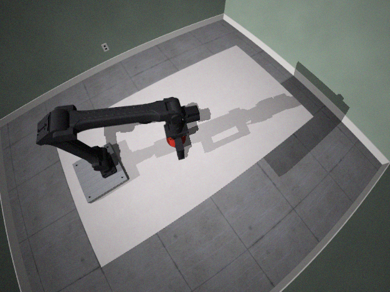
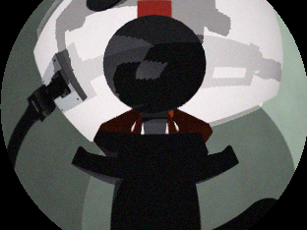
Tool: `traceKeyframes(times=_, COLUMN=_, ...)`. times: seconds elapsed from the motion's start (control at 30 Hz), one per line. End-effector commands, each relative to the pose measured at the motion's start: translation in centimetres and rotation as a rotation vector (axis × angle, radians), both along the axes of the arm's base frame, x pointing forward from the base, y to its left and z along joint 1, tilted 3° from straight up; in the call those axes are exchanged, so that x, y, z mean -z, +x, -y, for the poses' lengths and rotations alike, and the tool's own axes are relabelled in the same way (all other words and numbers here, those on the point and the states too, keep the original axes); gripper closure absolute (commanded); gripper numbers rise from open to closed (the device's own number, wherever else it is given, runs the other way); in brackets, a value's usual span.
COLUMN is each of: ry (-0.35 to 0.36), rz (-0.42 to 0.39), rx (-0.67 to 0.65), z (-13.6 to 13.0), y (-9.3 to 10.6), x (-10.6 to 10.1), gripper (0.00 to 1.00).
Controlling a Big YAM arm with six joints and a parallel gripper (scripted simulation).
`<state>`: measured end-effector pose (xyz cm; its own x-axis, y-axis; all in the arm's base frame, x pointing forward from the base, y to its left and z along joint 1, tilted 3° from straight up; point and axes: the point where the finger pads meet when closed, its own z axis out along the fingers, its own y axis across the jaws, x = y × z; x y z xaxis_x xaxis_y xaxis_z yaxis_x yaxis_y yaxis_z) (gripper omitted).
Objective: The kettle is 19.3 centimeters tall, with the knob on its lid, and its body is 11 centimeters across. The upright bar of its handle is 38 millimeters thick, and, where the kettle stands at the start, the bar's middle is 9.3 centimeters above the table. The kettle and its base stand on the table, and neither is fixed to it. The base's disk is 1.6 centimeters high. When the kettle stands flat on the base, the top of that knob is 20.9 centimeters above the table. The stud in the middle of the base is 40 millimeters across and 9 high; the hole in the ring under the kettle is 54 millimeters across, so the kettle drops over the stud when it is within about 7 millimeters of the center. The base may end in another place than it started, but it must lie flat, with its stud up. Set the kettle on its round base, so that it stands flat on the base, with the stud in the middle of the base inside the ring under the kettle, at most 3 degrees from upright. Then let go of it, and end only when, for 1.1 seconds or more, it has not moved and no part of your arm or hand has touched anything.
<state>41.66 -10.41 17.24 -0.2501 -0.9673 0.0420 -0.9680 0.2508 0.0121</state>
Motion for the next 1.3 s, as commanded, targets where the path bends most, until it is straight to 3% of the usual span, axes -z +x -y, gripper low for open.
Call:
traceKeyframes(times=0.0, ry=-0.021, rz=0.131, rx=-0.009, z=0.0, y=2.6, x=-4.5, gripper=1.0)
traceKeyframes(times=0.1, ry=-0.02, rz=0.127, rx=-0.009, z=-0.1, y=2.5, x=-4.3, gripper=1.0)
traceKeyframes(times=0.17, ry=-0.008, rz=0.074, rx=-0.009, z=-0.5, y=0.7, x=-2.0, gripper=1.0)
traceKeyframes(times=0.2, ry=-0.008, rz=0.073, rx=-0.009, z=-0.5, y=0.7, x=-1.9, gripper=1.0)
traceKeyframes(times=0.33, ry=-0.014, rz=0.101, rx=-0.009, z=-0.3, y=1.5, x=-3.0, gripper=1.0)
traceKeyframes(times=1.27, ry=-0.014, rz=0.1, rx=-0.009, z=-0.3, y=1.5, x=-3.0, gripper=1.0)
